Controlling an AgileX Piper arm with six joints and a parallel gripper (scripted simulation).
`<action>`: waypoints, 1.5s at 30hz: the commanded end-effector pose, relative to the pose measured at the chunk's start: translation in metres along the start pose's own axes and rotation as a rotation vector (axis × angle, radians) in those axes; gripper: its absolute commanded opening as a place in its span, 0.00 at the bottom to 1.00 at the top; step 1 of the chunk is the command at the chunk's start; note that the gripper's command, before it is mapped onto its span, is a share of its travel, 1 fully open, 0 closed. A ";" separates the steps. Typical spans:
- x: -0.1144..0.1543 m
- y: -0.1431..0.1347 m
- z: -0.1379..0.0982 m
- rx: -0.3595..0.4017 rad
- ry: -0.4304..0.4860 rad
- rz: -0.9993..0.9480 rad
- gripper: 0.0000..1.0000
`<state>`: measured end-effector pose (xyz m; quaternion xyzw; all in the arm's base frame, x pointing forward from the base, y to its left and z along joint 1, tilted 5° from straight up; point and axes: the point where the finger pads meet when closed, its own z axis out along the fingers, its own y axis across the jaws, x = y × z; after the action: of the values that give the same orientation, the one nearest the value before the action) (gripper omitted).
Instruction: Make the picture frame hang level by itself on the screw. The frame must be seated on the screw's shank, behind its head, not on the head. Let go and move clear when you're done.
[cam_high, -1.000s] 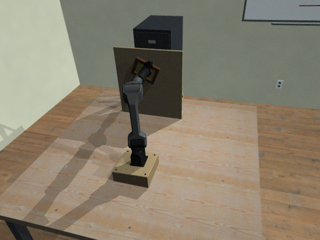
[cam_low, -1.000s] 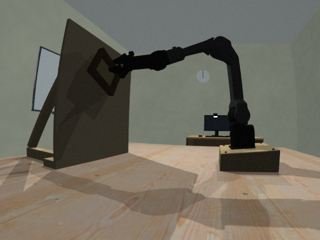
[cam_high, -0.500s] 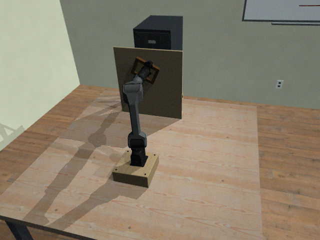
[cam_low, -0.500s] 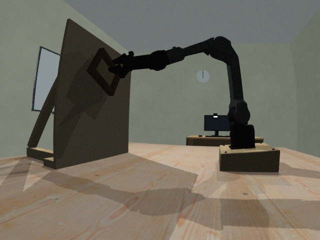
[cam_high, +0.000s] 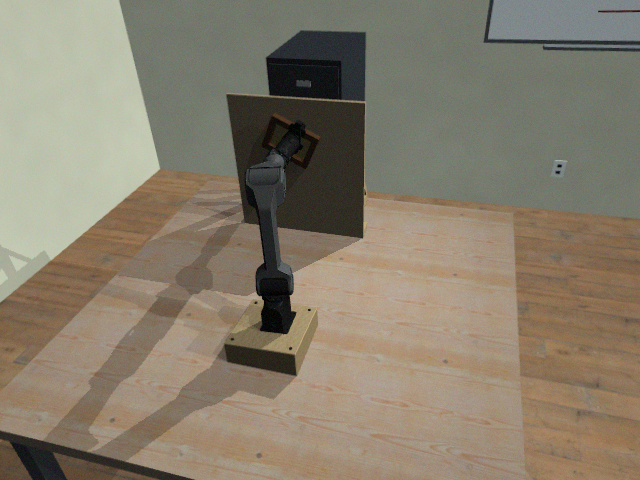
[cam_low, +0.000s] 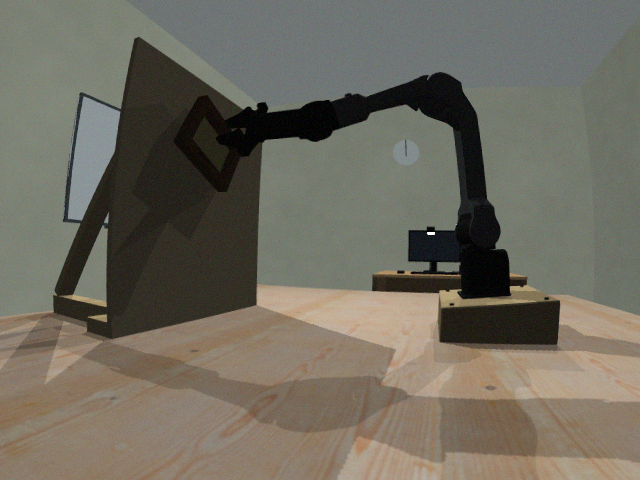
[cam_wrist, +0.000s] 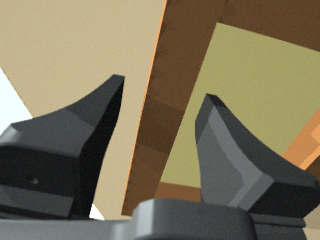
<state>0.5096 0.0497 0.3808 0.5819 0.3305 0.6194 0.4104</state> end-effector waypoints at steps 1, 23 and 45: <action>0.000 0.000 0.001 -0.001 0.001 0.000 0.63; 0.000 0.000 0.001 -0.001 0.001 0.000 0.00; 0.000 0.000 0.001 -0.001 0.001 0.000 0.00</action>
<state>0.5096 0.0497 0.3809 0.5819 0.3305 0.6195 0.4104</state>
